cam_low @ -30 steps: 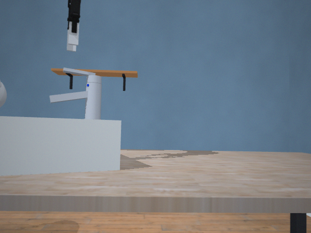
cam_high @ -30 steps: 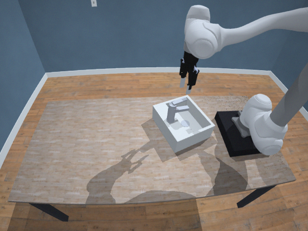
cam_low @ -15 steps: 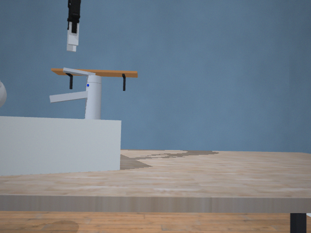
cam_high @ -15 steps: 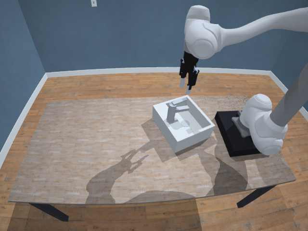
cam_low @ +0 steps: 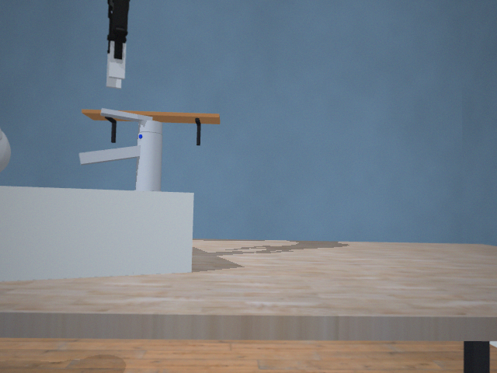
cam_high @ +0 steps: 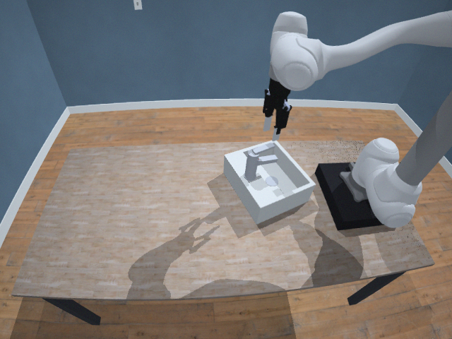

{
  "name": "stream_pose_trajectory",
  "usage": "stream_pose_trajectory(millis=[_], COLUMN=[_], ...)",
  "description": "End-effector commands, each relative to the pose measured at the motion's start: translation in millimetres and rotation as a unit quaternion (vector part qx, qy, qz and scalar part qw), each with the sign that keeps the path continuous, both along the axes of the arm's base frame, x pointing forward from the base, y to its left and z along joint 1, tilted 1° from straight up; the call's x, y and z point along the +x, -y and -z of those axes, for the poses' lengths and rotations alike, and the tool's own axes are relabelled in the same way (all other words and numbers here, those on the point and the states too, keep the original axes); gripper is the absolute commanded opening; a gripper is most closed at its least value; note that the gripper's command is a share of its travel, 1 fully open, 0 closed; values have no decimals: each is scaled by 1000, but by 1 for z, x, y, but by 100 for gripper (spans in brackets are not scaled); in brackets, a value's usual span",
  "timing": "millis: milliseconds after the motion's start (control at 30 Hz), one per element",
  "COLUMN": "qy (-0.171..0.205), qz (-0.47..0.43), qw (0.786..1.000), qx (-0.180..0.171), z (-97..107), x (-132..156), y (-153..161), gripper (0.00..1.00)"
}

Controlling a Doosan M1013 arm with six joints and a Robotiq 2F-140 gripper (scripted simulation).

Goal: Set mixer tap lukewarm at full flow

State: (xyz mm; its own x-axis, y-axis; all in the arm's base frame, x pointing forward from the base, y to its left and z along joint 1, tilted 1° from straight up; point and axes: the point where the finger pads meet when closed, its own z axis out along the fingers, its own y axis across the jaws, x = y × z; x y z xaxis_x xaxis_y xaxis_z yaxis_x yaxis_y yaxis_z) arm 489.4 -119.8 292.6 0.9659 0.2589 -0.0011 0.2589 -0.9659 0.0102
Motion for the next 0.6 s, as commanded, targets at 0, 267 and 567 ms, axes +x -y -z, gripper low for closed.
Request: stream_pose_trajectory(millis=[0, 267, 567], qy=[0, 0, 0], qz=[0, 0, 0], qw=[1000, 1000, 1000], qx=[0, 0, 0], z=[3, 13, 27], x=[0, 0, 0], y=[0, 0, 1], gripper=[38, 38, 38])
